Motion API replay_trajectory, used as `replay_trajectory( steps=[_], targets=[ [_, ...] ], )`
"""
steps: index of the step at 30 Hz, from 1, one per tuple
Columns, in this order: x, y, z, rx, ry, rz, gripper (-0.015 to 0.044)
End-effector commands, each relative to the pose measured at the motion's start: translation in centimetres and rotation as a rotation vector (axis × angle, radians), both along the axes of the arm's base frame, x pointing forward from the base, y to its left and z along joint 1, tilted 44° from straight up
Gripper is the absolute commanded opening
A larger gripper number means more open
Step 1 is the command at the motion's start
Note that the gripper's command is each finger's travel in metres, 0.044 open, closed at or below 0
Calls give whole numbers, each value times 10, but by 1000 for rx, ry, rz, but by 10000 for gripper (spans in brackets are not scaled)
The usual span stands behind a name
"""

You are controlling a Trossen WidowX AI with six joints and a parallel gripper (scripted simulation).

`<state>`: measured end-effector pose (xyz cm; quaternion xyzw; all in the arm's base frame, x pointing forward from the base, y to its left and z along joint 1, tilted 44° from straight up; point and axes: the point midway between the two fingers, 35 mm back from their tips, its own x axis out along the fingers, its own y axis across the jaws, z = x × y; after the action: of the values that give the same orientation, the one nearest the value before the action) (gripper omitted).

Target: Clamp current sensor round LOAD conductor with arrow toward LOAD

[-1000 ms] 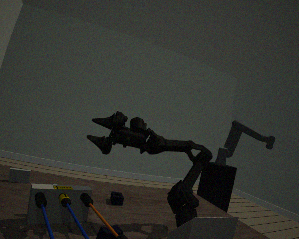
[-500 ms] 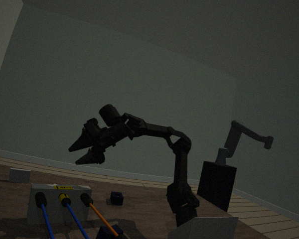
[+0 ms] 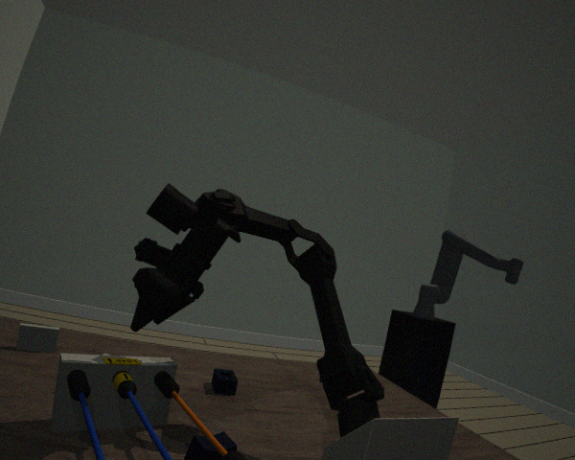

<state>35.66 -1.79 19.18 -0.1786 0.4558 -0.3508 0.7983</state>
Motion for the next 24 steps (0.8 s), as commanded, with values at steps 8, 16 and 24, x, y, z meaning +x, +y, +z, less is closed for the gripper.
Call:
replay_trajectory(
  steps=[8,16,24],
  targets=[
    [0,1,3,-49,21,-12,440],
    [0,1,3,-49,21,-12,440],
    [-39,29,-49,-25,219,142,331]
  ],
)
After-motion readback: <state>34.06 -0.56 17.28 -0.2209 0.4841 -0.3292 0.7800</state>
